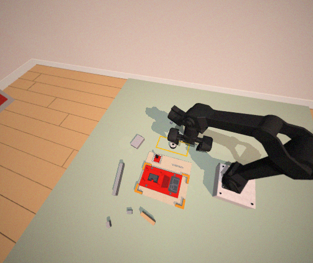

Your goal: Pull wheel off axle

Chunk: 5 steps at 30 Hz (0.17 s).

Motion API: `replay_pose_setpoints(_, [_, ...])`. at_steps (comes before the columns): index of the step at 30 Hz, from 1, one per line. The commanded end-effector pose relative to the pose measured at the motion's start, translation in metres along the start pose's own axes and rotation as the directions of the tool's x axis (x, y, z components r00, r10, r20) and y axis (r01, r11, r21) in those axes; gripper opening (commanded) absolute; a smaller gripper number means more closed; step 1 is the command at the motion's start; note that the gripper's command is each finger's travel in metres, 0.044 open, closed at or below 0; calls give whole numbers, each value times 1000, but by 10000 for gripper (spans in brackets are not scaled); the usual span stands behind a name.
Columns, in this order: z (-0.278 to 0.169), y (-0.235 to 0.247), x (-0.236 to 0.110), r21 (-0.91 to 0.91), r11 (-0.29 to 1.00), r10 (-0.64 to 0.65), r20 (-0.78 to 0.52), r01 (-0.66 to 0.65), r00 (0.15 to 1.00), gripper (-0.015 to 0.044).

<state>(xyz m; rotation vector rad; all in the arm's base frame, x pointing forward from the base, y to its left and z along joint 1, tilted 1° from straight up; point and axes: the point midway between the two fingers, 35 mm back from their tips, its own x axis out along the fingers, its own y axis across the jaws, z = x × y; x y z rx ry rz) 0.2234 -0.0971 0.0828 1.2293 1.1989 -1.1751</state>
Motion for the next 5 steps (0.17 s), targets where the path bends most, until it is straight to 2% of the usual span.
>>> replay_pose_setpoints(1, [0, -1, 0, -5, 1000, -3, 1, 3, 1000, 440])
replay_pose_setpoints(5, [0, -1, 0, -5, 1000, -3, 1, 3, 1000, 440])
